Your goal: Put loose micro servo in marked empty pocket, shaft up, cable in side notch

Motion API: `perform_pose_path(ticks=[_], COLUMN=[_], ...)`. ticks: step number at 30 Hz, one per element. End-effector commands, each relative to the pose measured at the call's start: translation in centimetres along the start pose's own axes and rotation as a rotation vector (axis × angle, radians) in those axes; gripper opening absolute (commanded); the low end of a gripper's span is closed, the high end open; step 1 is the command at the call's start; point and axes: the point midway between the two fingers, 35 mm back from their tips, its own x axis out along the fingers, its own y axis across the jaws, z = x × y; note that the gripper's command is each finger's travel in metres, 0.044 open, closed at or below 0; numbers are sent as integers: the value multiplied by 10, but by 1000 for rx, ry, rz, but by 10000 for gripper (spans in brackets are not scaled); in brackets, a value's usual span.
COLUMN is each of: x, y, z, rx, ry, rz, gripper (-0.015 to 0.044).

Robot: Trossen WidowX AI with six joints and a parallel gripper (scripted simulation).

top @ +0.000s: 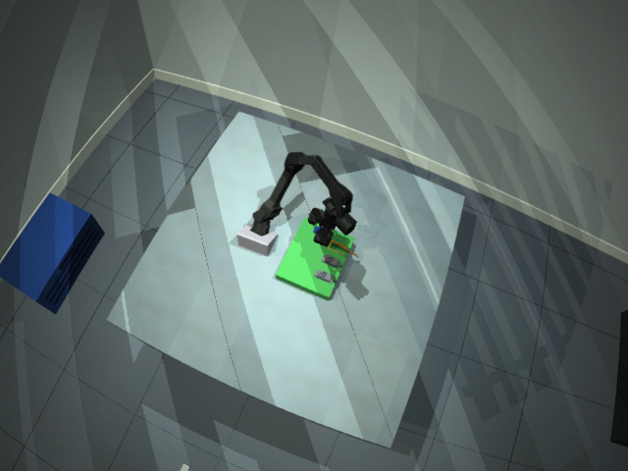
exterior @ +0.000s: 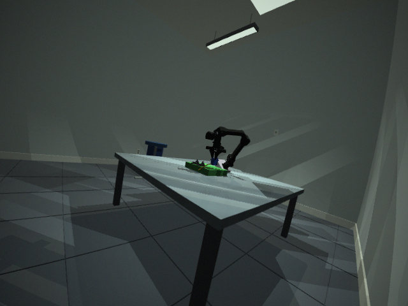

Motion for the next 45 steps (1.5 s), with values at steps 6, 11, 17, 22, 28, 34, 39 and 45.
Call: perform_pose_path(ticks=[6, 11, 17, 22, 28, 34, 39, 45], x=[-2, -2, -2, 1, 9, 18, 18, 18], y=[0, 0, 0, 0, 0, -1, -1, -1], z=[-37, -55, -73, -73, -74, -74, -74, -74], rx=[0, 0, 7, 7, 7, 7, 7, 7], ry=[8, 9, 10, 10, 10, 10, 10, 10], rz=[-1, -1, -1, -1, -1, -2, -2, -2], gripper=[0, 0, 0, 0, 0, 0, 0, 0])
